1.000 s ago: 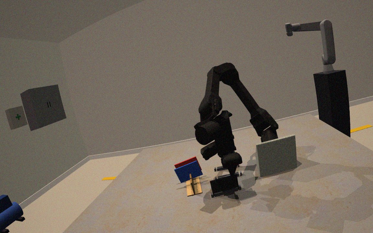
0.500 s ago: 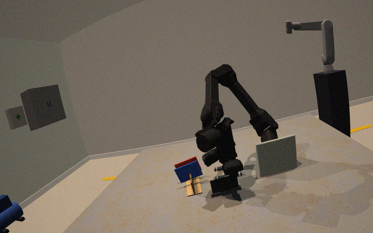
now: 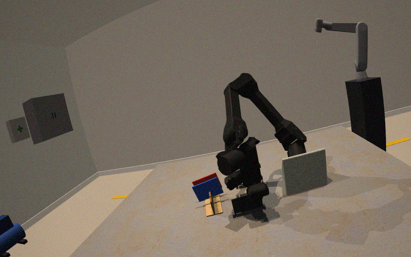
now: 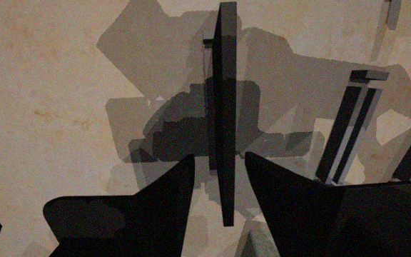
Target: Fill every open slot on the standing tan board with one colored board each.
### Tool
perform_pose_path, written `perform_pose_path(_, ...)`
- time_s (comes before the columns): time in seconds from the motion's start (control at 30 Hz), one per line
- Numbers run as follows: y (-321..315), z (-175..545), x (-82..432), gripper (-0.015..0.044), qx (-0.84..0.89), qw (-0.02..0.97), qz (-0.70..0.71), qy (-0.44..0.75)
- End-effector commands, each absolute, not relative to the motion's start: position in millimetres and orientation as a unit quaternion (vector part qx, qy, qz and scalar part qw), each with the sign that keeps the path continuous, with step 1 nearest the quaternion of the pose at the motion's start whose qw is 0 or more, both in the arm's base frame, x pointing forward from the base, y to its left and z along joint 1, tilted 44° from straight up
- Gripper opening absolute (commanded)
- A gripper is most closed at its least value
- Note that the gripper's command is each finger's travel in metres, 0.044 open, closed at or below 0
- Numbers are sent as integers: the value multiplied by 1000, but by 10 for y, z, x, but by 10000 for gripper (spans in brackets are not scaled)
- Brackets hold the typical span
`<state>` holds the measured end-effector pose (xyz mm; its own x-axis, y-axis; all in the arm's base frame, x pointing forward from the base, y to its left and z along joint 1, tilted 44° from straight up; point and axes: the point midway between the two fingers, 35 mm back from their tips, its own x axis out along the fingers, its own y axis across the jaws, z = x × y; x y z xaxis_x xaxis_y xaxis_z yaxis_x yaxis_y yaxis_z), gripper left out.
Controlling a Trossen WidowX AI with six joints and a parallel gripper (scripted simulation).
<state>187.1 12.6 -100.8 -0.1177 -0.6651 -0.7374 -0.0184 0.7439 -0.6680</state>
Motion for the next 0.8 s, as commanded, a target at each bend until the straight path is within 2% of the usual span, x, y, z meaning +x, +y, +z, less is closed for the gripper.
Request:
perform_pose_path(0.0, 80, -1039, 1849, 187, -248, 615, -262, 702)
perform_pose_path(0.23, 80, -1039, 1849, 4, -248, 615, -262, 702)
perform_pose_path(0.77, 170, -943, 1867, 0, -248, 615, -262, 702)
